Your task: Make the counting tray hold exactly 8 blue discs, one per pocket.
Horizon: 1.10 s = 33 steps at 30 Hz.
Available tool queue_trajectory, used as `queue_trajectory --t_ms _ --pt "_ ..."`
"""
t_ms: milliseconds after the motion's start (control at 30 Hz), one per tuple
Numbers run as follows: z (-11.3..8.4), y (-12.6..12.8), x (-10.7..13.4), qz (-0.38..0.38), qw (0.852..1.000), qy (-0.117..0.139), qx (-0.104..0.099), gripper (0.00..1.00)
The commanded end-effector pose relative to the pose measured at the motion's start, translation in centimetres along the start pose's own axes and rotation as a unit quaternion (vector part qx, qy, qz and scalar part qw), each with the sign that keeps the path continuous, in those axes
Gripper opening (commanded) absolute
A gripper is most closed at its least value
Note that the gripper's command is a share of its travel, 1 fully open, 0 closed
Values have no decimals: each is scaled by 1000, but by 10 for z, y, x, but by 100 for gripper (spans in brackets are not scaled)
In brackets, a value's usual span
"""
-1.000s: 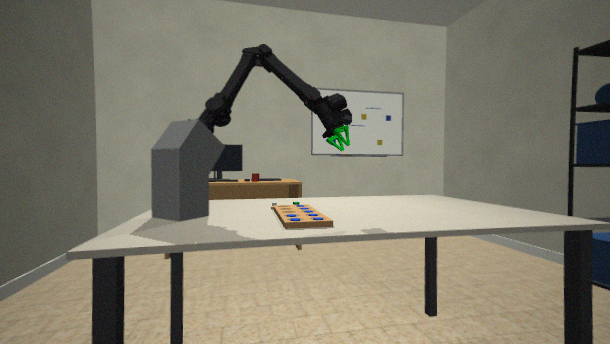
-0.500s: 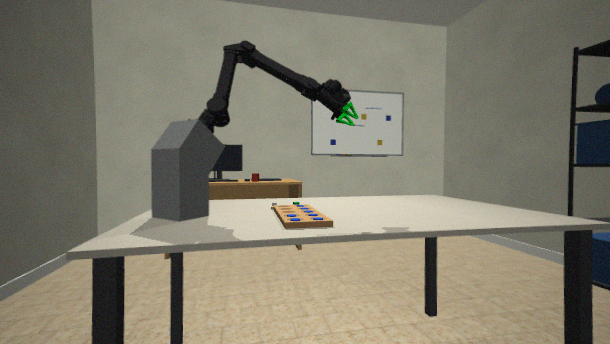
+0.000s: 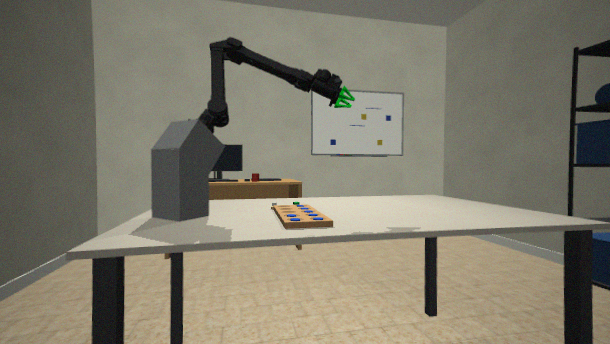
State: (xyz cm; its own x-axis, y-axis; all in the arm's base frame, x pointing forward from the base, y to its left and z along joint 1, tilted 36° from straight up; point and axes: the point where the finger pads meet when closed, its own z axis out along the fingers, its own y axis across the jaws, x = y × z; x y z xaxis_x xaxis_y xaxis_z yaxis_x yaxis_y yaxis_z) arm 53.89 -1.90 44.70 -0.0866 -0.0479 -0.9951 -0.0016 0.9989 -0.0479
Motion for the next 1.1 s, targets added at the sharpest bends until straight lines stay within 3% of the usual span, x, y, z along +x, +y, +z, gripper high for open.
queue_trajectory --t_ms 0,33,67,100,133,367,400,567,600,767,800,933,967,1000,1067 --pt "-21 12 -68 18 998 -54 -5 46" --pt "-21 12 -68 18 998 -54 -5 46" --pt "-37 21 -94 19 996 -90 -6 46" --pt "-37 21 -94 19 996 -89 -6 46" --pt "-4 36 -6 -37 999 1 -30 46" --pt "-4 28 -8 -37 999 -1 -20 46" --pt "7 47 24 -81 995 31 -52 46" --pt "7 46 17 -81 995 25 -49 46" --pt "16 58 53 -123 988 58 -76 46" --pt "16 57 46 -124 988 53 -73 46" --pt "22 69 83 -164 978 84 -102 46" --pt "22 68 83 -164 978 84 -99 46" --pt "24 68 69 -164 979 73 -97 46" --pt "27 80 112 -202 965 106 -130 46" --pt "27 79 112 -202 965 106 -128 46"
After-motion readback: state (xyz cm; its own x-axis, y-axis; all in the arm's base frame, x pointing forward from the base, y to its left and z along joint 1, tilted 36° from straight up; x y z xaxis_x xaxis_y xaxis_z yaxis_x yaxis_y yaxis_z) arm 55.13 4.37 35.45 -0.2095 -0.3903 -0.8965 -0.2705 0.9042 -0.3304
